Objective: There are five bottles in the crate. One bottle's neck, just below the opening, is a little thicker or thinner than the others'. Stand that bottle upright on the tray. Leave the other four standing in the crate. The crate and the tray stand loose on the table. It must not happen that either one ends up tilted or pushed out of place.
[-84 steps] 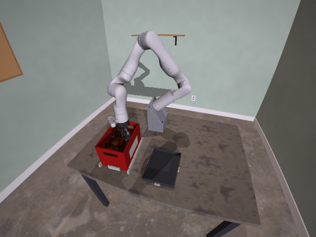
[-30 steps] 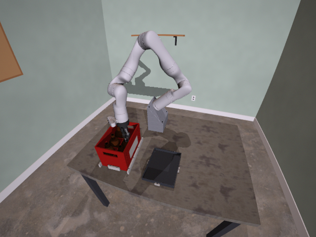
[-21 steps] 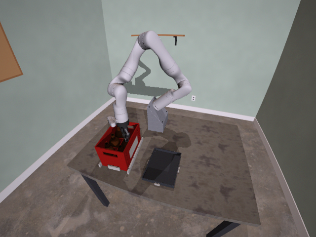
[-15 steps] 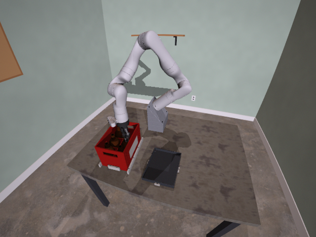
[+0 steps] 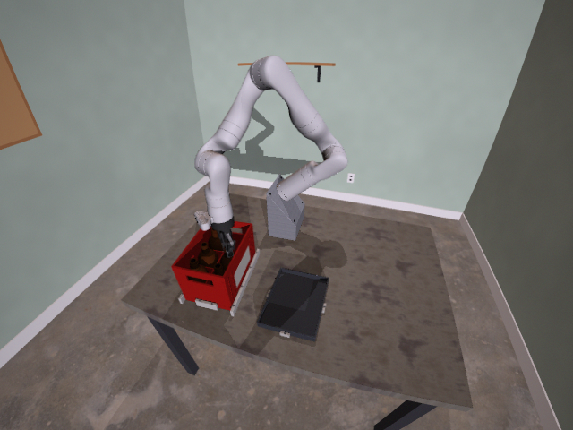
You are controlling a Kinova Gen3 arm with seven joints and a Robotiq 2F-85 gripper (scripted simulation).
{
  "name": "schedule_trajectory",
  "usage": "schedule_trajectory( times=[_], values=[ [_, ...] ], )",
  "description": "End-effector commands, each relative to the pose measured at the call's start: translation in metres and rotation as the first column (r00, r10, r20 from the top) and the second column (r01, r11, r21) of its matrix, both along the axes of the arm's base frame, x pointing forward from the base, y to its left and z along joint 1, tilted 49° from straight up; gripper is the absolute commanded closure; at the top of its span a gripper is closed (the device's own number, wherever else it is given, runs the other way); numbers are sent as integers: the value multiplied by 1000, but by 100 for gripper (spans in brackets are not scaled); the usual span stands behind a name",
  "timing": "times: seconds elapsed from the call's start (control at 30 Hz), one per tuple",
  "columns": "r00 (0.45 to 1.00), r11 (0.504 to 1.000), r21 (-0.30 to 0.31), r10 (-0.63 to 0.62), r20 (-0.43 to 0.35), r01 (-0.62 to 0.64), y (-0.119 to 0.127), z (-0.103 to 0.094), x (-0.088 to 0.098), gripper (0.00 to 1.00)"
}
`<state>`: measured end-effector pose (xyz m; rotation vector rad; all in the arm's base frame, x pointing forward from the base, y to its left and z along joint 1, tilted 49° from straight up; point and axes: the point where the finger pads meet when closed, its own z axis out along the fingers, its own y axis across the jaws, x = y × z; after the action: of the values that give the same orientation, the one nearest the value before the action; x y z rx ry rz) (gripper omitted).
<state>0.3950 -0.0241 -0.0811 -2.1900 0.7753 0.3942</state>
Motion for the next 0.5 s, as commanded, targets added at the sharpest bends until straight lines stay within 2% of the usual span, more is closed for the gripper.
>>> schedule_trajectory(
  times=[0.0, 0.13, 0.17, 0.47],
  values=[
    [1000, 1000, -1, -1, 1, 1, 0, 0, 0, 100],
    [1000, 1000, -1, -1, 1, 1, 0, 0, 0, 100],
    [1000, 1000, -1, -1, 1, 1, 0, 0, 0, 36],
    [1000, 1000, -1, -1, 1, 1, 0, 0, 0, 36]
  ],
)
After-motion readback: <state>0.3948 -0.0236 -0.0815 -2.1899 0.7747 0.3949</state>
